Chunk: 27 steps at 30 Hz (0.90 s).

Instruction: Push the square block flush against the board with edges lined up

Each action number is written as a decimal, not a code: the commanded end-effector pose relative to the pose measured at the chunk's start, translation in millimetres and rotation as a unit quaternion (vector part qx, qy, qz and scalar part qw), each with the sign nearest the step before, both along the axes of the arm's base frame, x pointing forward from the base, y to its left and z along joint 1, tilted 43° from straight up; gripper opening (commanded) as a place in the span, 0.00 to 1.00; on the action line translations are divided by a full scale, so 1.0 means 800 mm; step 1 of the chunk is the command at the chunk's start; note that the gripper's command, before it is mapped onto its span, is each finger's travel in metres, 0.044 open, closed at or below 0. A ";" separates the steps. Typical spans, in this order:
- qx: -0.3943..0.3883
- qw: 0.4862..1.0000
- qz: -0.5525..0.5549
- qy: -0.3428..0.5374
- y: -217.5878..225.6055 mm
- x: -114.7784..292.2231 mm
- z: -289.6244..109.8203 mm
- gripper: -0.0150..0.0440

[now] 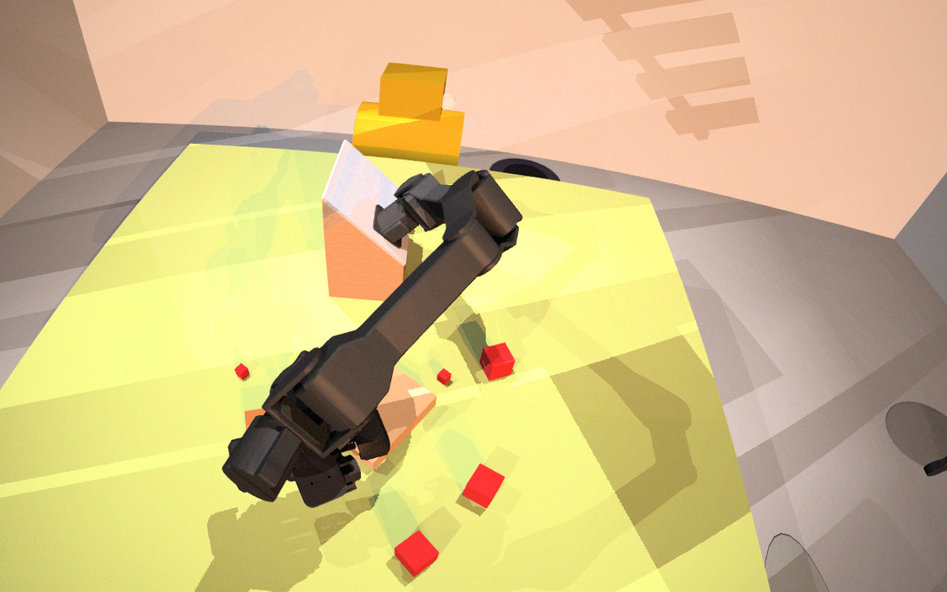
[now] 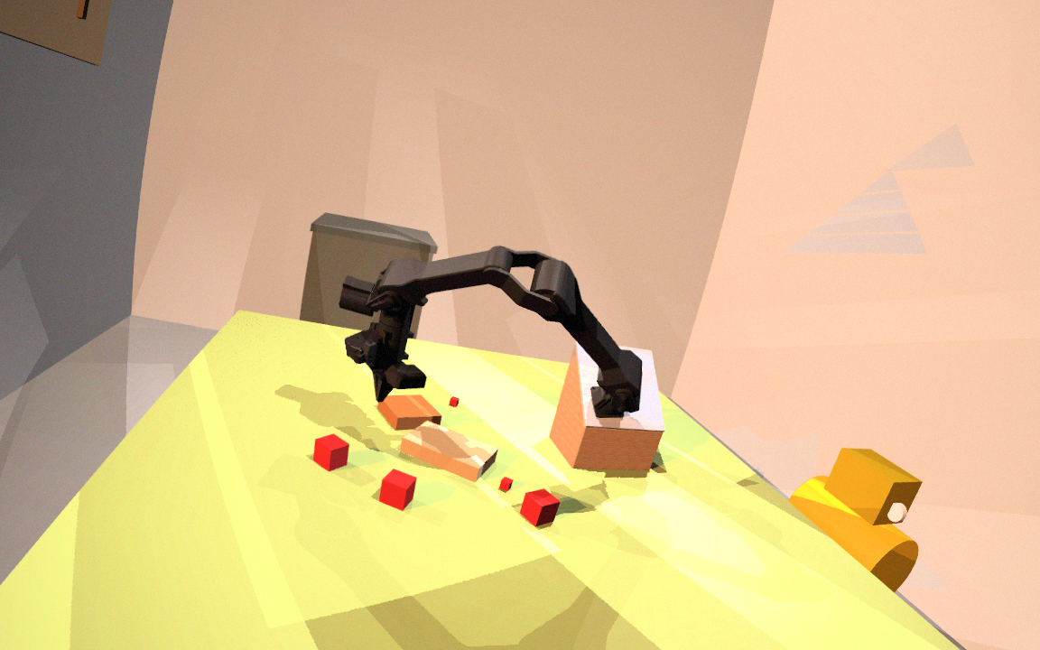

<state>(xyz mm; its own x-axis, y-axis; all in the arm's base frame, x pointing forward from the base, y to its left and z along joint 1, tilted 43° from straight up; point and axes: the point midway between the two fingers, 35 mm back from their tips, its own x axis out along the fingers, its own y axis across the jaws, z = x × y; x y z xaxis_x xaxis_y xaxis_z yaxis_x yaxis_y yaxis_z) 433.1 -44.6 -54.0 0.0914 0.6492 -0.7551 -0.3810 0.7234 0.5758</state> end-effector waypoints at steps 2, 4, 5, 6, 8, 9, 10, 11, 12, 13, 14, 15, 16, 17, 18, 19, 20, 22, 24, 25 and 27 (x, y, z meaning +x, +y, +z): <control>0.021 0.998 -0.030 0.042 -0.011 -0.013 -0.011 0.25; 0.021 0.998 -0.030 0.042 -0.011 -0.013 -0.011 0.25; 0.021 0.998 -0.030 0.042 -0.009 -0.012 -0.014 0.25; 0.021 0.998 -0.030 0.042 -0.001 -0.011 -0.023 0.25; 0.021 0.998 -0.030 0.042 0.025 -0.008 -0.051 0.25; 0.022 0.998 -0.030 0.042 0.033 -0.008 -0.059 0.25; 0.022 0.998 -0.030 0.042 0.036 -0.008 -0.061 0.25; 0.022 0.998 -0.030 0.042 0.036 -0.008 -0.061 0.25; 0.022 0.998 -0.030 0.042 0.036 -0.008 -0.061 0.25; 0.022 0.998 -0.030 0.042 0.036 -0.008 -0.061 0.25; 0.022 0.998 -0.030 0.042 0.036 -0.008 -0.061 0.25; 0.022 0.998 -0.030 0.042 0.036 -0.008 -0.062 0.25; 0.022 0.998 -0.030 0.042 0.036 -0.009 -0.062 0.25; 0.022 0.998 -0.030 0.042 0.035 -0.010 -0.062 0.25; 0.022 0.998 -0.030 0.042 0.035 -0.011 -0.063 0.25; 0.022 0.998 -0.030 0.042 0.034 -0.012 -0.063 0.25; 0.022 0.998 -0.030 0.042 0.034 -0.014 -0.064 0.25; 0.022 0.998 -0.030 0.042 0.033 -0.017 -0.065 0.25; 0.022 0.998 -0.030 0.042 0.032 -0.019 -0.066 0.25; 0.022 0.998 -0.030 0.042 0.032 -0.021 -0.066 0.25; 0.022 0.998 -0.030 0.042 0.031 -0.024 -0.067 0.25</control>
<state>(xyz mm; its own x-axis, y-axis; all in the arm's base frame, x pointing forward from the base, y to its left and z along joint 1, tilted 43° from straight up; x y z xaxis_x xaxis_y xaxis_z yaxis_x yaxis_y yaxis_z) 416.4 -17.3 -107.7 0.0627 0.6783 -0.7321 -0.2810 0.7159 0.6392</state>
